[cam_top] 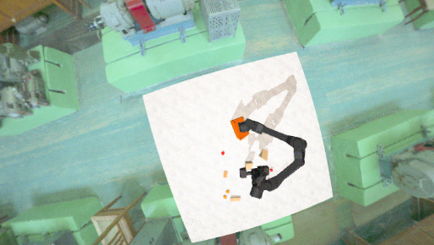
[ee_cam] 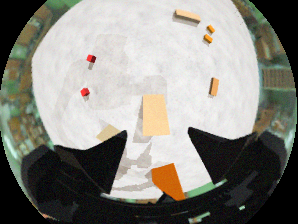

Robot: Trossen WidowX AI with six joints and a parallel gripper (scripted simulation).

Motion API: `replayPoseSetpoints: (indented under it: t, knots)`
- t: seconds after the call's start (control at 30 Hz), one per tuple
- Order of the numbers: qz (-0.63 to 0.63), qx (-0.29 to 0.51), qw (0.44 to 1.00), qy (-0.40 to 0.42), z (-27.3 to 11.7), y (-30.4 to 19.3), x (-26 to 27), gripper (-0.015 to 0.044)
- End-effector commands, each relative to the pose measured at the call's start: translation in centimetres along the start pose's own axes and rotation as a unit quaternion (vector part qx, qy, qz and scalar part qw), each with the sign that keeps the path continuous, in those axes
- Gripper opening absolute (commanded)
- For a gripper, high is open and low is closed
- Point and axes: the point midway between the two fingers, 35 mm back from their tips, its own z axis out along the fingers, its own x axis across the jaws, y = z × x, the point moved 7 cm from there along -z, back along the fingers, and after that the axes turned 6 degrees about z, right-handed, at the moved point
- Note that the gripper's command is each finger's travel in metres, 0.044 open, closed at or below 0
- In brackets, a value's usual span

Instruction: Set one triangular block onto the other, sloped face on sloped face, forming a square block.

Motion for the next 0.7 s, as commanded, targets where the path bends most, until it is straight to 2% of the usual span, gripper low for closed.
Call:
replayPoseSetpoints:
  t: [0.0,0.67]
  knots:
    - [0.004,0.002,1.000,0.002,0.8,0.0,0.0,0.0440]
    - [0.004,0.002,1.000,0.003,4.0,0.3,0.0,0.0440]
